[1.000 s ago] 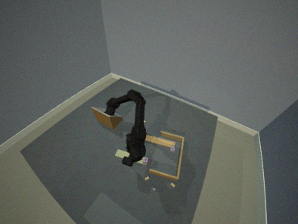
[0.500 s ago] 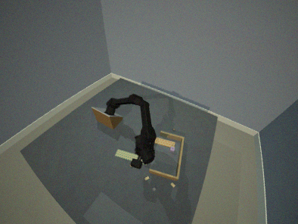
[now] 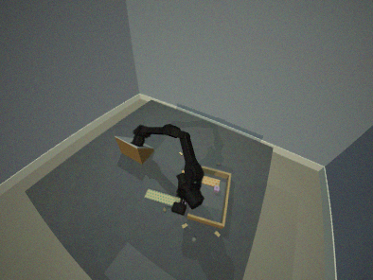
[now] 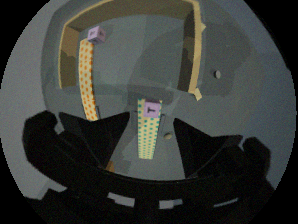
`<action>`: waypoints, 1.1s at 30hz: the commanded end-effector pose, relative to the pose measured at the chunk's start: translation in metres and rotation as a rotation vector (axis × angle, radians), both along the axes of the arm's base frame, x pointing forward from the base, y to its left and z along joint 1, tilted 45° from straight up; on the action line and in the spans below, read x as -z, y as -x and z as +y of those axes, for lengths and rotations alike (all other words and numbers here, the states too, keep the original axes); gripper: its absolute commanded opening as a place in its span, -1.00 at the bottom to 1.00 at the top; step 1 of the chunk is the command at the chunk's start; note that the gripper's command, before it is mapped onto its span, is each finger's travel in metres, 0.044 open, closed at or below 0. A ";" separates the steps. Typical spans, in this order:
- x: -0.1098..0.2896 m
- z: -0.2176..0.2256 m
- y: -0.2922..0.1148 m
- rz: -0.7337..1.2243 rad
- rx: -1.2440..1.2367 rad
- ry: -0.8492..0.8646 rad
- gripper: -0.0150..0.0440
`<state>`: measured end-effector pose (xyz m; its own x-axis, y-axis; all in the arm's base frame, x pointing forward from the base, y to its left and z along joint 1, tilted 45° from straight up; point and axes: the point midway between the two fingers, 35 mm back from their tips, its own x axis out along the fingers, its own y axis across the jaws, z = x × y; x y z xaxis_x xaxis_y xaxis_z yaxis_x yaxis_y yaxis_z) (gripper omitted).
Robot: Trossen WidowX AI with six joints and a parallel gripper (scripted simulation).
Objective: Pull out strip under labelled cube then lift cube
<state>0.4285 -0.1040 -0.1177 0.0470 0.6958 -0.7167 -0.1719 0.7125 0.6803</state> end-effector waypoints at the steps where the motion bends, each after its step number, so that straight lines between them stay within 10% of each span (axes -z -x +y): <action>1: 0.007 0.007 -0.001 0.006 0.002 -0.007 0.36; 33: 0.038 0.040 -0.002 0.006 0.002 -0.010 0.36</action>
<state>0.4304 -0.0672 -0.1545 0.0435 0.6987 -0.7141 -0.1697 0.7095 0.6839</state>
